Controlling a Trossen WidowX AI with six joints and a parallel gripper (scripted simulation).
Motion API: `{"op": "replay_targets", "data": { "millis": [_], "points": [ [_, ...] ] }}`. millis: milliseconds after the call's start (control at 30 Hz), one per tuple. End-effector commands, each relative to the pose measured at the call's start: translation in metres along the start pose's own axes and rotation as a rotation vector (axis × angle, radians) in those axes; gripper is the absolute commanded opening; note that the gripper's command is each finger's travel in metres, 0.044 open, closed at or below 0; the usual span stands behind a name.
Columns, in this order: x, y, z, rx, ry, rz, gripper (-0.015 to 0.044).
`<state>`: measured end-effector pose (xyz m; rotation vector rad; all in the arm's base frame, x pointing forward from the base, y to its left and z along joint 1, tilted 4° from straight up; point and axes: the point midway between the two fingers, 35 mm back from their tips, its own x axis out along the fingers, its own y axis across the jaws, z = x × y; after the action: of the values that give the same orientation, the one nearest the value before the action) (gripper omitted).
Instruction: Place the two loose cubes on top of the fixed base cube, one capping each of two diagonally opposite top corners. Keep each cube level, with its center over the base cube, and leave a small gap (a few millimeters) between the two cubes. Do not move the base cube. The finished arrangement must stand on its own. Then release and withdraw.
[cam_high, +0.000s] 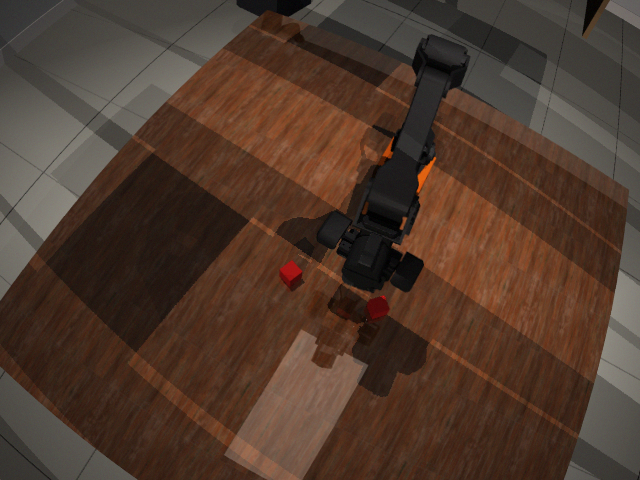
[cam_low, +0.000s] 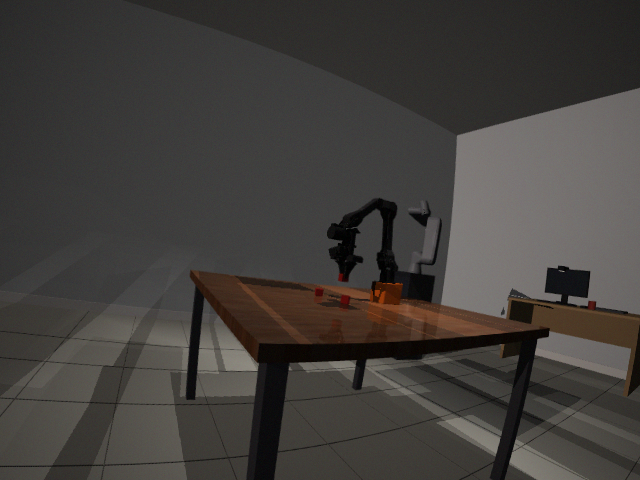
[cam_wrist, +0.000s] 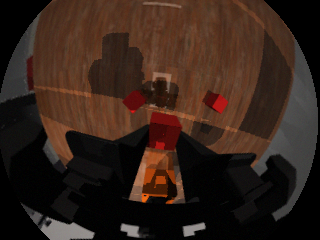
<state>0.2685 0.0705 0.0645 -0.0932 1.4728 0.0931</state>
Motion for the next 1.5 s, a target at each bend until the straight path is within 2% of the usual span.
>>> {"op": "replay_targets", "data": {
  "millis": [0,1467],
  "points": [
    [0.003,0.003,0.001,0.114,0.003,-0.004,0.0105],
    [0.025,0.042,0.012,1.504,0.001,-0.002,0.0105]
  ]
}}
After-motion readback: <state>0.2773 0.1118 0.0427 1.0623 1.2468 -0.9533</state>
